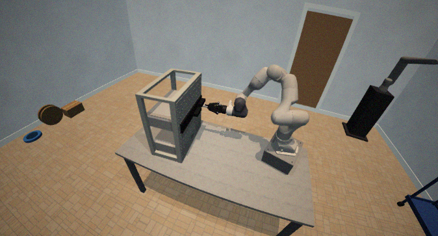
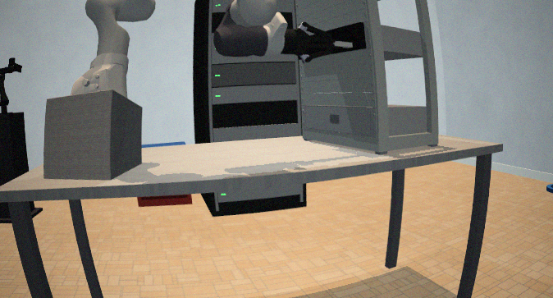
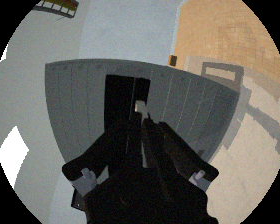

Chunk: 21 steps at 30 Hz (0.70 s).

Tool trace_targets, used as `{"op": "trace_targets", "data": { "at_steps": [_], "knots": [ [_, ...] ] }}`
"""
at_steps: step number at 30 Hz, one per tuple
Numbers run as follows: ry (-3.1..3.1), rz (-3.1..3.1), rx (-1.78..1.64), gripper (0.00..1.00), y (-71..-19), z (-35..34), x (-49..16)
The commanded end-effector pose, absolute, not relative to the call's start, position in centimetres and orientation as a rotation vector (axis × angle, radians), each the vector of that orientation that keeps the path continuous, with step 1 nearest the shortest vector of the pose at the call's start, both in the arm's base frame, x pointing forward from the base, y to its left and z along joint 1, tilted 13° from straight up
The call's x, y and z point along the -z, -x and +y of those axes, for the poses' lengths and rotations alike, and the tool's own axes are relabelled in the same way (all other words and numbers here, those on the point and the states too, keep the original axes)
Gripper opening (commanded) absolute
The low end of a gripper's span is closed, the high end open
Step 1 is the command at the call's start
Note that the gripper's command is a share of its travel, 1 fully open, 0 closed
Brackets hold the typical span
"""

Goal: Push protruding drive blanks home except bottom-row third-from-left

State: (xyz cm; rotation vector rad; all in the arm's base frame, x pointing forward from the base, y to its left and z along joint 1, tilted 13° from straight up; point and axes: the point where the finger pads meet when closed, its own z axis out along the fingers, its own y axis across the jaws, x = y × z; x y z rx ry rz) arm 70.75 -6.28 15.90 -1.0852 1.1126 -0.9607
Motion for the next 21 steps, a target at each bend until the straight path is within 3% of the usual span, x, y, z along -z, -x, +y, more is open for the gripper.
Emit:
{"op": "trace_targets", "data": {
  "at_steps": [1, 21],
  "knots": [
    [1.083, 1.123, 0.96, 0.0, -71.03, -6.57, -15.76],
    [1.083, 1.123, 0.96, 0.0, -71.43, -6.54, -15.95]
  ]
}}
